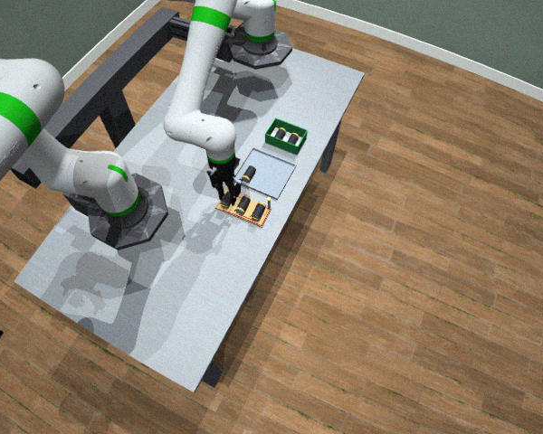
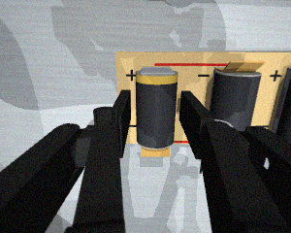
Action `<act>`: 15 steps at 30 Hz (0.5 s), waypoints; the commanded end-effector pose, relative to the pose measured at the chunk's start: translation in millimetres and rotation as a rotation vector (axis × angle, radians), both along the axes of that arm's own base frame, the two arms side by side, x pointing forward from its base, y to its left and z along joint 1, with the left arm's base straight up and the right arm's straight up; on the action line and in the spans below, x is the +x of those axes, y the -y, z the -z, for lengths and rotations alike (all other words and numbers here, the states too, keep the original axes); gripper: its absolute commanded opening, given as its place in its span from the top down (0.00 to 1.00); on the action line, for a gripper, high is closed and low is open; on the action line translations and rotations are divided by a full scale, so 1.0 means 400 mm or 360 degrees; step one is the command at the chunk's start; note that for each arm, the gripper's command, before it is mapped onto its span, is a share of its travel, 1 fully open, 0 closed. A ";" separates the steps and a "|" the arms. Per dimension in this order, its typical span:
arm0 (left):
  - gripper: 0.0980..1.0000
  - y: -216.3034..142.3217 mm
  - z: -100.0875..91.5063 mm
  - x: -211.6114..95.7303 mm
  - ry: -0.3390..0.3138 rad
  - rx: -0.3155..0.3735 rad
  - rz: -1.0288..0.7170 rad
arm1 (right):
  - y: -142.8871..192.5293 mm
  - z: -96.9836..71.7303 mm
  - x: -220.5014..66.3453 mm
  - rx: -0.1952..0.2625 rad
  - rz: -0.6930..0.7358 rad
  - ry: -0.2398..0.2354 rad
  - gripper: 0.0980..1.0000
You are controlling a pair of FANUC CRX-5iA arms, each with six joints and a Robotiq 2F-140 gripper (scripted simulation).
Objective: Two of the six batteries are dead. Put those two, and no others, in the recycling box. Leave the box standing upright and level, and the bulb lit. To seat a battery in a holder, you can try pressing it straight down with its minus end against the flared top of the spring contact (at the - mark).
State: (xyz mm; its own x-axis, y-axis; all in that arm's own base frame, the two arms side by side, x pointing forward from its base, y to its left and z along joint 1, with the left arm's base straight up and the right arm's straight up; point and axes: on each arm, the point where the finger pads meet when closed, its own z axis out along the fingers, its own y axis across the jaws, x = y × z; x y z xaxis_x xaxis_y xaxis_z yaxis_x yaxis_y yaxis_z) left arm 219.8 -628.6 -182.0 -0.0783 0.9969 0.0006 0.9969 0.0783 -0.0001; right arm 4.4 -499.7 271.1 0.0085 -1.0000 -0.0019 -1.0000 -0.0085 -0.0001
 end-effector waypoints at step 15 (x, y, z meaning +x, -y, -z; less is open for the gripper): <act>0.70 0.003 -0.112 0.001 0.0001 -0.0004 0.0000 | 0.001 -0.002 0.000 -0.0003 0.0000 0.0000 0.00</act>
